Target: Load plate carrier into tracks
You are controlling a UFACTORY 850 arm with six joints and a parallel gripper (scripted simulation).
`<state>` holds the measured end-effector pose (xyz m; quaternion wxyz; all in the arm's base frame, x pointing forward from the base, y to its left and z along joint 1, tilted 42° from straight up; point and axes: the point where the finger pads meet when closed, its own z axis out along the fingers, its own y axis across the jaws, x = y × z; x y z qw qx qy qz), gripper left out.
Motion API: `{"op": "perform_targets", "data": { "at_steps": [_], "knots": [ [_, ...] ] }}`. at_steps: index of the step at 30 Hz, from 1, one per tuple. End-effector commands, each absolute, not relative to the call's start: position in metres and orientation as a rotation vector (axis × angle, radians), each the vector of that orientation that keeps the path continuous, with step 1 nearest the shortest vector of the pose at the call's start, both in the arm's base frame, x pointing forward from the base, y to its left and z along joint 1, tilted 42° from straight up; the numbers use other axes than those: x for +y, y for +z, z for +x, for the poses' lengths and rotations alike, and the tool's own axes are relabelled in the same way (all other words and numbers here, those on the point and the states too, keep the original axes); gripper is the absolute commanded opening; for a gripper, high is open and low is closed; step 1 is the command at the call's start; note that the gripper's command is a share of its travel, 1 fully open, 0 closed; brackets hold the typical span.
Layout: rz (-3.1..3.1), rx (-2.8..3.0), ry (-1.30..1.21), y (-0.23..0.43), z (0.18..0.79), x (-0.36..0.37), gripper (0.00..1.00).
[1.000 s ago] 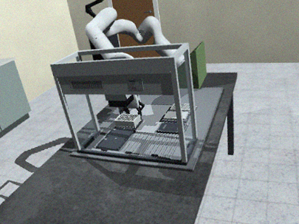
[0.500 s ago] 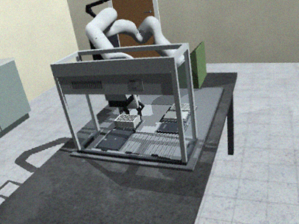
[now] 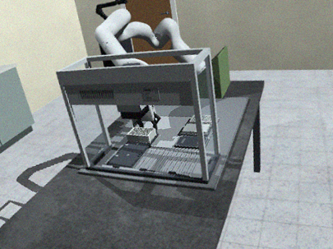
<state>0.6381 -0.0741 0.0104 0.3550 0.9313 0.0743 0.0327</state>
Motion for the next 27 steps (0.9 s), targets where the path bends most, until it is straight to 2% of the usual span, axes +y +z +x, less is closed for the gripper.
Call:
{"op": "perform_targets", "data": {
  "at_steps": [1,27],
  "knots": [
    [2.407,0.192,0.087,0.0110,0.6406,-0.0732,0.82],
    [2.407,0.192,0.087,0.0111,0.6417,-0.0730,0.82]
  ]
}}
